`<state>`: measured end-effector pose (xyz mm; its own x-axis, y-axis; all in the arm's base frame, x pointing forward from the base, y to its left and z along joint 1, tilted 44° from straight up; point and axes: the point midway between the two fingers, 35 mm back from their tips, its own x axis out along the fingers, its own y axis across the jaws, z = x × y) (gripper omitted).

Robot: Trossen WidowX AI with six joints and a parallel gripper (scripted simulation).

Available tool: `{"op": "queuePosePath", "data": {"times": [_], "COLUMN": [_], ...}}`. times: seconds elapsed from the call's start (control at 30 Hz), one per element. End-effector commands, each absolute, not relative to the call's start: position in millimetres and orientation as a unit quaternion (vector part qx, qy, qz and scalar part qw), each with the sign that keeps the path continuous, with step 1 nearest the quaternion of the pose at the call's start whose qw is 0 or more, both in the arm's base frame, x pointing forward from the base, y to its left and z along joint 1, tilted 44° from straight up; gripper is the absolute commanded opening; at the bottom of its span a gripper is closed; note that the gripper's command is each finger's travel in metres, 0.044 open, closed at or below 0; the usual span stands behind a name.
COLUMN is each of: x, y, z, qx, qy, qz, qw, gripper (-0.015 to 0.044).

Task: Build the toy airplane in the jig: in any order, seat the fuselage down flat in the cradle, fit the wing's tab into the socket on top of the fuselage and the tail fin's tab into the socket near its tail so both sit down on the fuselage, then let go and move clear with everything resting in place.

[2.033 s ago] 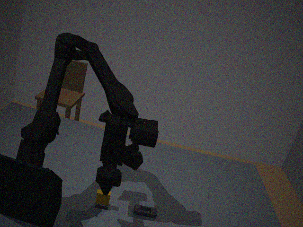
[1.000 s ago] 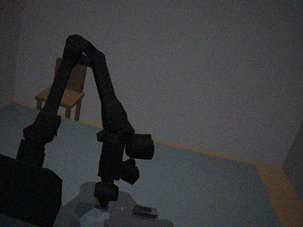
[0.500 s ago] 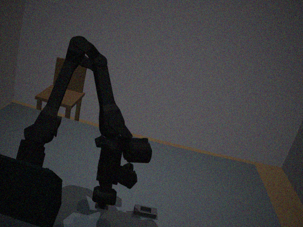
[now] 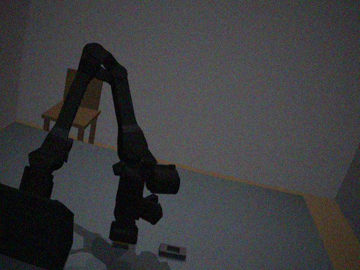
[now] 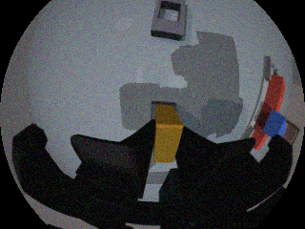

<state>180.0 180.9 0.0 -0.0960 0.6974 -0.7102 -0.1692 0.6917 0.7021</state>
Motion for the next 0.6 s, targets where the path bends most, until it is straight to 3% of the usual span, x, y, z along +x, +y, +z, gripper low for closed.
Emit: {"op": "queuePosePath", "data": {"times": [0.0,0.57], "x": [180.0,190.7], "y": [180.8,157.2], "z": [-0.4,21.2], "qx": [0.201,0.187], "qy": [0.659,0.661], "qz": [0.336,0.336], "qw": [0.642,0.644], "gripper": [0.0,0.0]}}
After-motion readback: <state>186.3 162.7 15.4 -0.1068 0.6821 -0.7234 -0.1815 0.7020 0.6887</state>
